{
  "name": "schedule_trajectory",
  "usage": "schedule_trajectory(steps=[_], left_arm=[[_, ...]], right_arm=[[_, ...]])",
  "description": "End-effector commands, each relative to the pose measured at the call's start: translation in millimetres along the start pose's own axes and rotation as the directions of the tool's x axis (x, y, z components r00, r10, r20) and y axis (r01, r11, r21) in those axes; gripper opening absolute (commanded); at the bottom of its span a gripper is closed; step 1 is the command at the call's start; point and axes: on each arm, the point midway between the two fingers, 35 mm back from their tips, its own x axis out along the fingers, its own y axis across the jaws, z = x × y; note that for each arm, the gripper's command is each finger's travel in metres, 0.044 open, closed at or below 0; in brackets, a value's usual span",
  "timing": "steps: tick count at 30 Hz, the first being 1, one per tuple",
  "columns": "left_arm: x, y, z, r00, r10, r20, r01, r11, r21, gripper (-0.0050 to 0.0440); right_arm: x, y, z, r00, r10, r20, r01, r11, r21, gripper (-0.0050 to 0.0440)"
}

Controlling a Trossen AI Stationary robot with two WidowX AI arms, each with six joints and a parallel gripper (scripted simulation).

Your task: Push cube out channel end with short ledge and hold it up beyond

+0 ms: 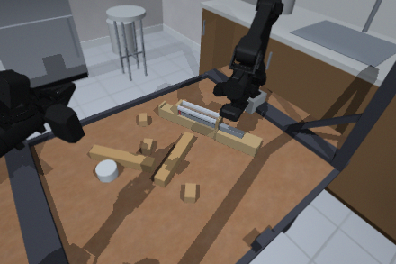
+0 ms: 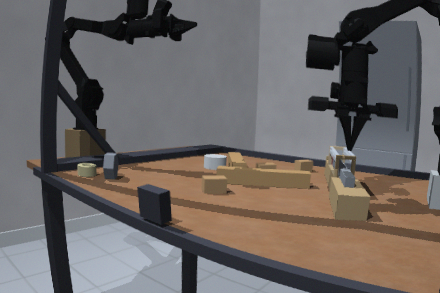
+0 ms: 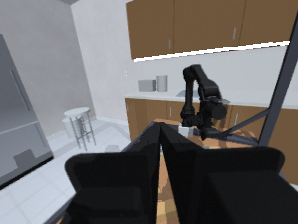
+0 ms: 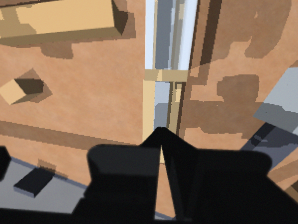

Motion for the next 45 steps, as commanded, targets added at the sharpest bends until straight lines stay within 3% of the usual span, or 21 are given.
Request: schedule_trajectory(steps=[1,5,10,45], left_arm=[[-1,0,7,1.0,0.0,0.017,0.0,1.0,0.0,0.0],[-1,0,7,1.0,0.0,0.017,0.0,1.0,0.0,0.0],[-1,0,7,1.0,0.0,0.017,0.0,1.0,0.0,0.0],[-1,0,7,1.0,0.0,0.017,0.0,1.0,0.0,0.0]], right_arm=[[1,5,-30,1.0,0.008,0.001,-0.008,1.0,-0.006,0.0],[6,4,-61,1.0,0.003,0.01,-0.003,1.0,0.002,0.0],[6,3,-67,1.0,0.005,0.013,-0.005,1.0,0.007,0.0],[41,0,-63,1.0,-0.009,0.007,0.009,1.0,-0.004,0.0]])
